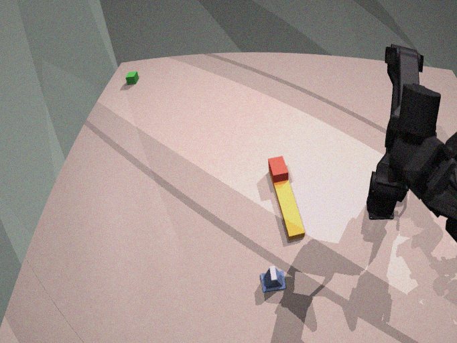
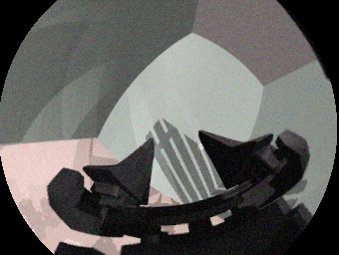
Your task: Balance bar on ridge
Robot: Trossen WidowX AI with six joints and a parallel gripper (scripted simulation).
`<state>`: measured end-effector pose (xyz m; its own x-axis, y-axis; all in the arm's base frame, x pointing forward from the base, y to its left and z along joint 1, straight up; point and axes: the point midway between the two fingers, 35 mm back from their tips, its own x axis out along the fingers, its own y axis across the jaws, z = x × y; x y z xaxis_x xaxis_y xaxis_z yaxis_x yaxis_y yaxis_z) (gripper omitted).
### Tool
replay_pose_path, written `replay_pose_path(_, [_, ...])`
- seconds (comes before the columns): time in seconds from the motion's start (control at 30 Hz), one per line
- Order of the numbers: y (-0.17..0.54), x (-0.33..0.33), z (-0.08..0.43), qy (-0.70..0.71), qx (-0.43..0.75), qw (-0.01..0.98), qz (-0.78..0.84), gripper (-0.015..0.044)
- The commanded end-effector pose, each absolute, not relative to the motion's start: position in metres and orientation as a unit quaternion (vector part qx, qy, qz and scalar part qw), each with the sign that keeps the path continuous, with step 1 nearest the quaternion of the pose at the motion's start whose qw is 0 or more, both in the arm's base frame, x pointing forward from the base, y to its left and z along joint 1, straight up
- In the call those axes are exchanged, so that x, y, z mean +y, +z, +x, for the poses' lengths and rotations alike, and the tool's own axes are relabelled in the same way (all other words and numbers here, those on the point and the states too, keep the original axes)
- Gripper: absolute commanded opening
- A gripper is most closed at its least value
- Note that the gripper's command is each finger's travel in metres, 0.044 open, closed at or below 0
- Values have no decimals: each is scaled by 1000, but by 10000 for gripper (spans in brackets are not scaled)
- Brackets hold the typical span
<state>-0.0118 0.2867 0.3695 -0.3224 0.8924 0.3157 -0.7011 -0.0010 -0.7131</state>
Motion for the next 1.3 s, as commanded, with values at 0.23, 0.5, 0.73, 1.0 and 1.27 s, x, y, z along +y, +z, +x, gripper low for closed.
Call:
replay_pose_path(0.23, [336, 309, 58, 646, -343, 638, -241, 315])
replay_pose_path(0.5, [309, 309, 107, 612, -276, 670, -317, 315])
replay_pose_path(0.73, [285, 299, 147, 582, -215, 687, -378, 315])
replay_pose_path(1.0, [257, 278, 189, 548, -139, 690, -453, 315])
replay_pose_path(1.27, [230, 247, 225, 519, -57, 679, -516, 315])
